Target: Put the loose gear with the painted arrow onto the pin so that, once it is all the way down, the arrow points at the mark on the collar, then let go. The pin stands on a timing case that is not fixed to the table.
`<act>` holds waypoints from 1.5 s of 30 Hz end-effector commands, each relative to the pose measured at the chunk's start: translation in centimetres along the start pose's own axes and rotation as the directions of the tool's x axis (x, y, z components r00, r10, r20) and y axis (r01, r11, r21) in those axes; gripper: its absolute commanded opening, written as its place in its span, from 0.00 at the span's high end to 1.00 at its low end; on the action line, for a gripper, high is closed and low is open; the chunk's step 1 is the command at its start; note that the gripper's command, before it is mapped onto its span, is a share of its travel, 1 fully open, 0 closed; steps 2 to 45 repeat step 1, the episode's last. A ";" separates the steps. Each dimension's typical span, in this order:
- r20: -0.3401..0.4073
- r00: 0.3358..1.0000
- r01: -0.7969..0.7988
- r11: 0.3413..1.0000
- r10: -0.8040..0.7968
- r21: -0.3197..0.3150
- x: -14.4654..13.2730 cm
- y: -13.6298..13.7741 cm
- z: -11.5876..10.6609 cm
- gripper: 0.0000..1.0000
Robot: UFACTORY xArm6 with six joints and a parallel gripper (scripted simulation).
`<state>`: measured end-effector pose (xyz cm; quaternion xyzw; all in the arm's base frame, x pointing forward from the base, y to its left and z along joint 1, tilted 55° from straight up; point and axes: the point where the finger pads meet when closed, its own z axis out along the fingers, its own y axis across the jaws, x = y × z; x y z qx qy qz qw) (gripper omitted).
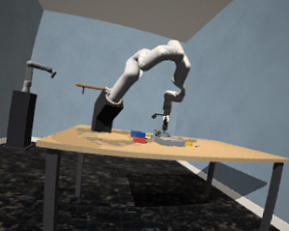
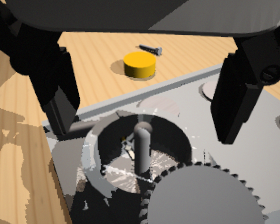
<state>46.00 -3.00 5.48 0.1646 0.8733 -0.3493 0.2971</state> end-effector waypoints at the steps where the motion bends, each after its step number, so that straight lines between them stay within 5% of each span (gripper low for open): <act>1: 0.001 1.000 -0.001 1.000 0.001 -0.002 -0.1 0.1 -0.1 0.00; 45: 0.001 1.000 -0.001 1.000 0.001 -0.002 -0.1 0.1 -0.1 0.00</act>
